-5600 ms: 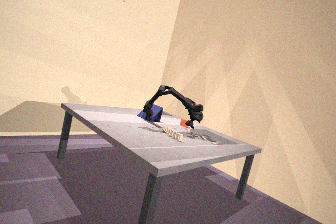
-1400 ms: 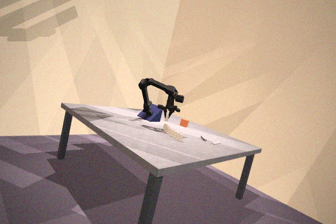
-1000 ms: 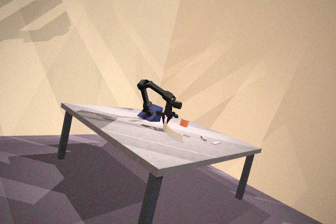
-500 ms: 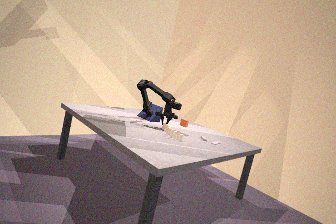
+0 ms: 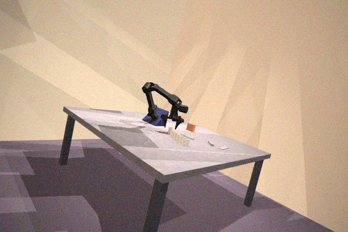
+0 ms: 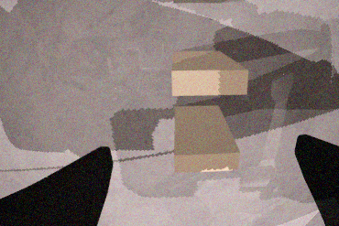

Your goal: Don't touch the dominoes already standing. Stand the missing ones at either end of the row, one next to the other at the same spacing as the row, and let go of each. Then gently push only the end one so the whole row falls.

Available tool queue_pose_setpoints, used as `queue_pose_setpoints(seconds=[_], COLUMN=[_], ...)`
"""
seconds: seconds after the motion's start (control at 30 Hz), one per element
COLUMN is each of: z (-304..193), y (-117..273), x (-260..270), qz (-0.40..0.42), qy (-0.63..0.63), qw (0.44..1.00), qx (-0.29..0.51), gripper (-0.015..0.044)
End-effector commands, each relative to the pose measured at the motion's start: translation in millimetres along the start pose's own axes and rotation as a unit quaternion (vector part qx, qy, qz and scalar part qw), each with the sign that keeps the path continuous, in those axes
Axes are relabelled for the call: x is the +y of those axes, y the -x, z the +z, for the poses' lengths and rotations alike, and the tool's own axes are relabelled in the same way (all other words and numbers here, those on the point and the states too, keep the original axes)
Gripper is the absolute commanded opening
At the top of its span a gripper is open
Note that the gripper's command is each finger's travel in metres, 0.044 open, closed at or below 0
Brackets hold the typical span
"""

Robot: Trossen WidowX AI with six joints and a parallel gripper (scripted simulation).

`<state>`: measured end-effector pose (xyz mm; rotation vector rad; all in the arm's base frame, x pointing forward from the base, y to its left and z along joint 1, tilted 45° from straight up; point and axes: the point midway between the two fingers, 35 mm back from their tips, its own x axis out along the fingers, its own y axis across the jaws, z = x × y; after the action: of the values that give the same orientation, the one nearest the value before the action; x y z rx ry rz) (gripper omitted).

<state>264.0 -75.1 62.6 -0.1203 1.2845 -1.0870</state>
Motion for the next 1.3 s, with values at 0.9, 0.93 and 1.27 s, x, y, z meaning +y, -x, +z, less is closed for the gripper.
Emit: queue_pose_setpoints(seconds=[0.9, 0.93, 1.27], z=[-37, -37, -37], y=[58, 58, 58], x=[3, 3, 3], qz=[0.001, 0.001, 0.001], qy=[0.699, 0.699, 0.699], qw=[0.715, 0.715, 0.715], qx=[-0.004, -0.004, -0.004], gripper=[0.0, 0.0, 0.0])
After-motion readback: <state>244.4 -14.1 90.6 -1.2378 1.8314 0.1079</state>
